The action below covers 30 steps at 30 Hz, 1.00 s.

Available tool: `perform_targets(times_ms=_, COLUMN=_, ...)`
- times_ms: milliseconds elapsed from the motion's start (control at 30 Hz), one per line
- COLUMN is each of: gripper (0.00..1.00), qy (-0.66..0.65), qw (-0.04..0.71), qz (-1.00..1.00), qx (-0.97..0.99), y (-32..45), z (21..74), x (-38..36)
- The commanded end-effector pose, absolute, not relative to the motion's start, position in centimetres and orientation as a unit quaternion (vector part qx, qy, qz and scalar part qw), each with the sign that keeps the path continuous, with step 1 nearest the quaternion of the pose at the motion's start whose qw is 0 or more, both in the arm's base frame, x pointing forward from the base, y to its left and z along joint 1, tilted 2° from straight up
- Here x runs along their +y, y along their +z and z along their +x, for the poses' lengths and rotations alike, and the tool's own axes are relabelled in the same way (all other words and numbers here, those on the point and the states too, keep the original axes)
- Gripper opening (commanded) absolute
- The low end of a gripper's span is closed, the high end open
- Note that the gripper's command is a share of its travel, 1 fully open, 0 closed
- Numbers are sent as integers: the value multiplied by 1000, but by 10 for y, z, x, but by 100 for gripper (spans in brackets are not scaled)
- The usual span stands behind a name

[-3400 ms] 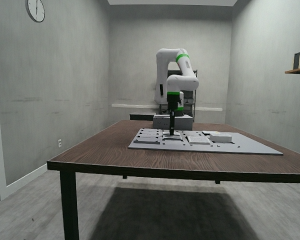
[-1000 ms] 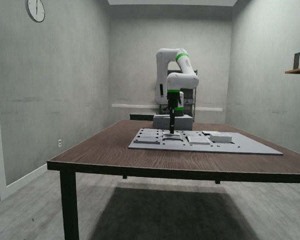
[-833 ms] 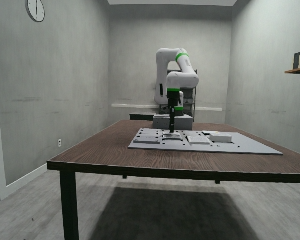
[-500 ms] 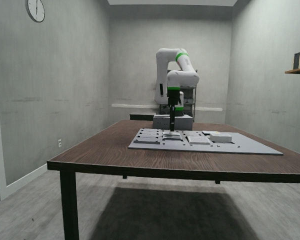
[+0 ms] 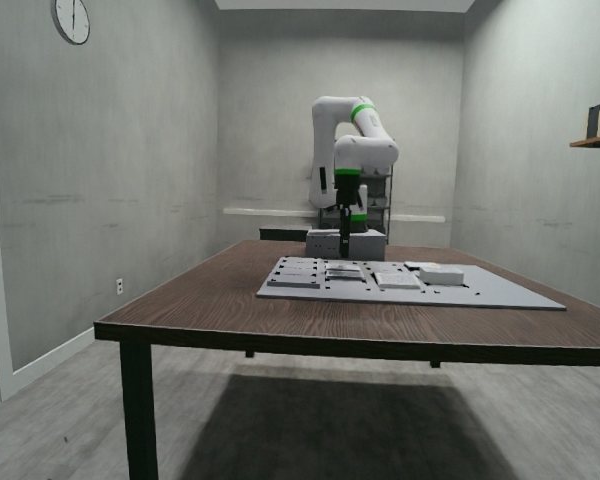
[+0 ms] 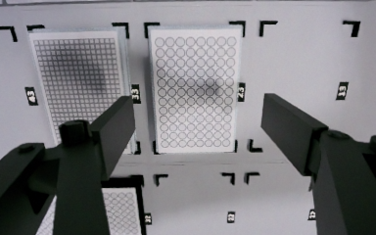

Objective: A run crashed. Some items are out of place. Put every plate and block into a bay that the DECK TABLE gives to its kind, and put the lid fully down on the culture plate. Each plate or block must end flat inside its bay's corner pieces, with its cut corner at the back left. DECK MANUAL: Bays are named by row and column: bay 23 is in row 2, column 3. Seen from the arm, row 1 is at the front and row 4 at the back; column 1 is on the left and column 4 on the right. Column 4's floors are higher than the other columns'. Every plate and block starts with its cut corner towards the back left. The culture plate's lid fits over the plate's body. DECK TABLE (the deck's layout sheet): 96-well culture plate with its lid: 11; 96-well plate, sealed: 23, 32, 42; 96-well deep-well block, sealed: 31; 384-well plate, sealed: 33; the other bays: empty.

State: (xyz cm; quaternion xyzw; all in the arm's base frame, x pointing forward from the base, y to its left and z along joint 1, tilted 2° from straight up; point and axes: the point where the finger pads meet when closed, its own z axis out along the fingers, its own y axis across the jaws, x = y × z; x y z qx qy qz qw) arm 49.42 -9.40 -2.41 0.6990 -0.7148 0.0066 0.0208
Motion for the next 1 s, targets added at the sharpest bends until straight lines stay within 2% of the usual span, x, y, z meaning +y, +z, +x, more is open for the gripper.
perform_targets(times_ms=0, gripper=70, qy=7, qw=20, qz=699, qx=-715, y=-19, z=495, x=-94)
perform_targets(times_ms=733, gripper=70, qy=7, qw=20, qz=699, qx=-715, y=-9, z=495, x=-94)
perform_targets(times_ms=767, gripper=100, qy=7, qw=20, qz=711, qx=-703, y=-9, z=498, x=-91)
perform_targets(times_ms=967, gripper=100, qy=5, qw=21, qz=777, qx=-629, y=-11, z=516, x=-75)
